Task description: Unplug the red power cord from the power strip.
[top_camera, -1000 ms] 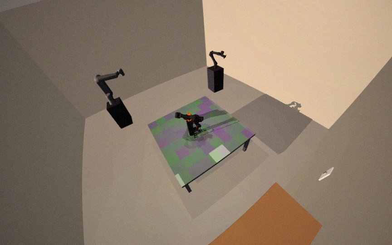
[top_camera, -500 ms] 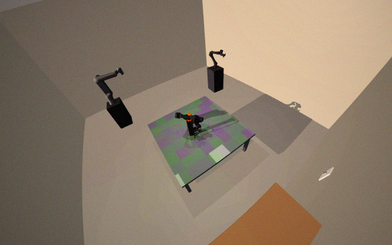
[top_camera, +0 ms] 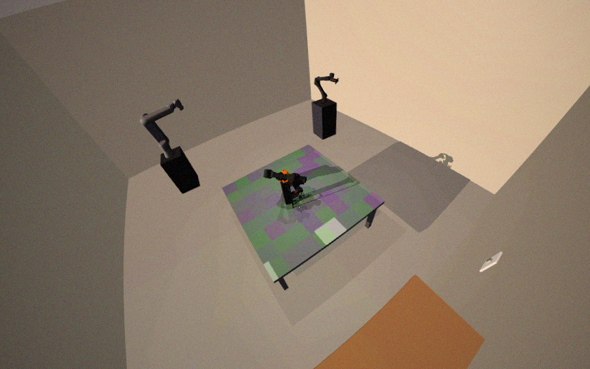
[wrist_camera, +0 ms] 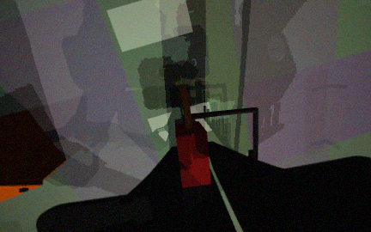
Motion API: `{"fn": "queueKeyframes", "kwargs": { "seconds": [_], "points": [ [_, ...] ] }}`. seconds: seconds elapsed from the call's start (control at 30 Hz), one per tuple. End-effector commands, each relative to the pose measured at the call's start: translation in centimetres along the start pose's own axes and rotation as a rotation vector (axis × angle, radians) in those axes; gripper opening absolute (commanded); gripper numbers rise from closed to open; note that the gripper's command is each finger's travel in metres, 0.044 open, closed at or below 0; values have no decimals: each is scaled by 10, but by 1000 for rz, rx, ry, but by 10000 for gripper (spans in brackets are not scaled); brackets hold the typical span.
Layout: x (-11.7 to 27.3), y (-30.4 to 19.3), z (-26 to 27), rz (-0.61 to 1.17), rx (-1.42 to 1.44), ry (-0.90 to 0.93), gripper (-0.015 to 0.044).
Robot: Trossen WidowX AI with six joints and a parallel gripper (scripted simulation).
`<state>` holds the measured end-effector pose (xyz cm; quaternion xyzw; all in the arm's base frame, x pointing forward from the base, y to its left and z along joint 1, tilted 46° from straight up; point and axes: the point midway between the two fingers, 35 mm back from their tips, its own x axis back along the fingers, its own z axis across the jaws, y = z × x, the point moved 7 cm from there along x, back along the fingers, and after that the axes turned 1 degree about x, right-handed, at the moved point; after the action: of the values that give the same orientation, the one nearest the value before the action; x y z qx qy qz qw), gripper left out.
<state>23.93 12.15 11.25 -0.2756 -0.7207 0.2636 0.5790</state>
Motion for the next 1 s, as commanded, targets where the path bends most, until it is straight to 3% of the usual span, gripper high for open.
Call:
{"fn": "queueKeyframes", "kwargs": {
  "seconds": [0.0,0.8,0.97],
  "points": [
    [2,12,-1,-20,-2,-3,0],
    [7,50,-2,-22,-1,-6,0],
    [3,43,-1,-18,-1,-8,131]
  ]
}}
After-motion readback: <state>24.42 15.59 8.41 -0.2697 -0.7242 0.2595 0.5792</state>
